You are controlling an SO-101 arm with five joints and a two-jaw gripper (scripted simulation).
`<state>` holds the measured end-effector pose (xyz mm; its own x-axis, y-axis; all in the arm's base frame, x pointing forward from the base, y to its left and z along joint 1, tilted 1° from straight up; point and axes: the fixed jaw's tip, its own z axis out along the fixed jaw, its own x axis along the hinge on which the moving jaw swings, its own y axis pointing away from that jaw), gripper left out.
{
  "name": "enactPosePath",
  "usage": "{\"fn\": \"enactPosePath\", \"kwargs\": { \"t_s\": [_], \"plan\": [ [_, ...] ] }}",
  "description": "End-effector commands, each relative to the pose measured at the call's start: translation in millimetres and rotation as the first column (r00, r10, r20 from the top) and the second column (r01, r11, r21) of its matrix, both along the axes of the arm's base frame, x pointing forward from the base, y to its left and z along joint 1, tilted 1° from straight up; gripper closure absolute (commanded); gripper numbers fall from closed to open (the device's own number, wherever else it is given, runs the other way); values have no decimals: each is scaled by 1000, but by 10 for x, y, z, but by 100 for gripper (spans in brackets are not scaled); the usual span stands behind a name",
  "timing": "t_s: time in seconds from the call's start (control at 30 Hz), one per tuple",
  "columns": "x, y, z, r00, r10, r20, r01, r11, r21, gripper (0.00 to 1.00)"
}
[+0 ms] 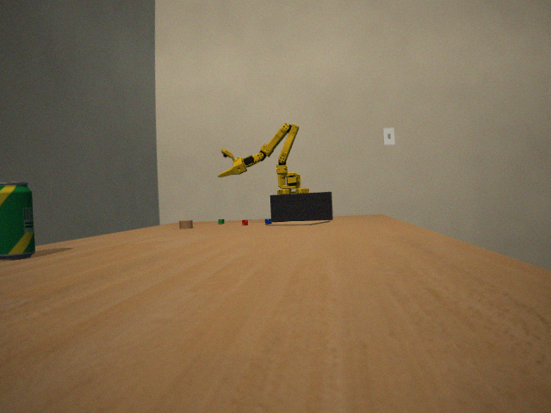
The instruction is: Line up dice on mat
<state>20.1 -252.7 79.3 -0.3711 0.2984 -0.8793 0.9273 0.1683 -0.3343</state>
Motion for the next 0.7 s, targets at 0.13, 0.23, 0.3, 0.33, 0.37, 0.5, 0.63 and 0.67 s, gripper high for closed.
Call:
{"fn": "enactPosePath", "kwargs": {
  "t_s": [0.13,0.23,0.3,0.33,0.37,0.5,0.63,0.67],
  "plan": [
    [1,0,8,1000,0,1,0,1000,-3,0],
    [1,0,8,1000,0,1,0,1000,-3,0],
    [1,0,8,1000,0,1,0,1000,-3,0],
    [1,0,8,1000,0,1,0,1000,-3,0],
    [1,0,8,1000,0,1,0,1000,-3,0],
    [1,0,8,1000,0,1,0,1000,-3,0],
    [5,-1,-2,1000,1,4,-1,1000,3,1],
    [10,-3,-15,1000,1,6,-1,1000,10,1]
  ]
}}
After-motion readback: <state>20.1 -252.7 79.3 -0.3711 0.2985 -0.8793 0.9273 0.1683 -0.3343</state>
